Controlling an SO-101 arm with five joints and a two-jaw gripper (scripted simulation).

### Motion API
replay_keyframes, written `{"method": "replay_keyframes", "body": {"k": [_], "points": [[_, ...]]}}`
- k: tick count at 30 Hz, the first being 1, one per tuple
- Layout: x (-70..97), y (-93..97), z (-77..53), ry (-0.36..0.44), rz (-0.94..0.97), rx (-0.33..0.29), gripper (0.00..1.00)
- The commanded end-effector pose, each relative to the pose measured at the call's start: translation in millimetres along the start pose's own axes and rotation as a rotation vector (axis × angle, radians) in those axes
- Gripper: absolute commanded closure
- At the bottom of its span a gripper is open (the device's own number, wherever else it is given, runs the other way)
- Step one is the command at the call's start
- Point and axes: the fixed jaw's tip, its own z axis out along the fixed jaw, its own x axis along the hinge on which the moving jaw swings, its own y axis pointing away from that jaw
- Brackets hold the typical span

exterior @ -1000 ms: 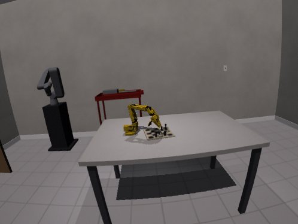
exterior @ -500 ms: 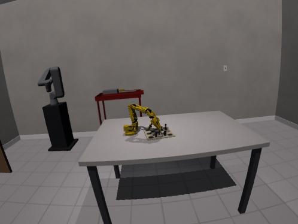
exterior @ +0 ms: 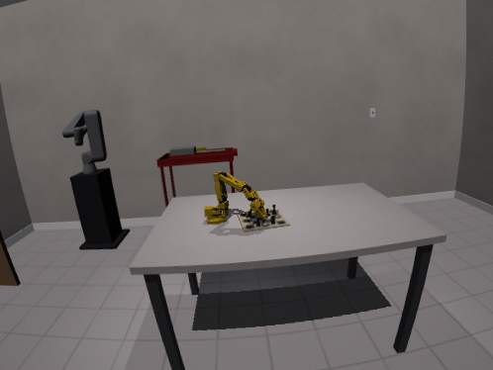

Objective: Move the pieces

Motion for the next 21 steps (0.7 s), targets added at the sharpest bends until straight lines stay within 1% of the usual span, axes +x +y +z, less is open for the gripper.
{"method": "replay_keyframes", "body": {"k": [1, 13, 21], "points": [[-5.8, 2.7, 6.0, -0.012, 0.002, -0.005, 0.88], [-7.2, 2.7, 7.8, -0.013, 0.002, -0.005, 0.88], [-11.0, 2.6, 7.4, -0.013, 0.002, -0.005, 0.88]]}}
